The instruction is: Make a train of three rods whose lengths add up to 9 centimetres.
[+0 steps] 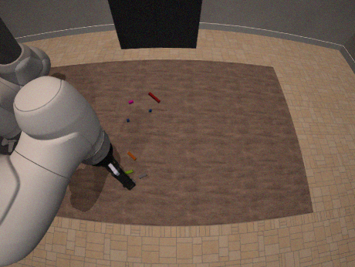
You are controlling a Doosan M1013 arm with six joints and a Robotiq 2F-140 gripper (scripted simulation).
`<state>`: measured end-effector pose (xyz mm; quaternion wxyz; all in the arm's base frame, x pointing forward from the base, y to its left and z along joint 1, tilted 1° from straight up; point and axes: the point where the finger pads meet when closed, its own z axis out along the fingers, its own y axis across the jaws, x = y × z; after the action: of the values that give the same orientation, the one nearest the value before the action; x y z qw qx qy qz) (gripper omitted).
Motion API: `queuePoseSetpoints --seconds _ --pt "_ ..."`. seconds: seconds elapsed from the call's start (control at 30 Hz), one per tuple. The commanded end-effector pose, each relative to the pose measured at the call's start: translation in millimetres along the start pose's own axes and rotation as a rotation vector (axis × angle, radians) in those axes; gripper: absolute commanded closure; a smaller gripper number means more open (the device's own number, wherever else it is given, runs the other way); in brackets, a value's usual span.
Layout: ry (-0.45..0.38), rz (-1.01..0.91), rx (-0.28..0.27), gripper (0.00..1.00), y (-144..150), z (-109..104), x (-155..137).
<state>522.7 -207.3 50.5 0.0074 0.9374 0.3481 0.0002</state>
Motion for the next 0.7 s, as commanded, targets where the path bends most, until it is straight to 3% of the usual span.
queuePoseSetpoints --seconds 0.0,0.27,0.4,0.47,0.53,0.67 --pt "0.000 0.000 0.000 0.00 0 0 0" --pt "0.000 0.018 0.000 0.00 -3 0 4" --pt "0.000 0.164 0.000 0.00 -25 0 34" --pt "0.000 0.164 0.000 0.00 -25 0 34" --pt "0.001 0.287 0.000 0.00 -46 0 59" --pt "0.001 0.404 0.000 0.00 -67 0 80"
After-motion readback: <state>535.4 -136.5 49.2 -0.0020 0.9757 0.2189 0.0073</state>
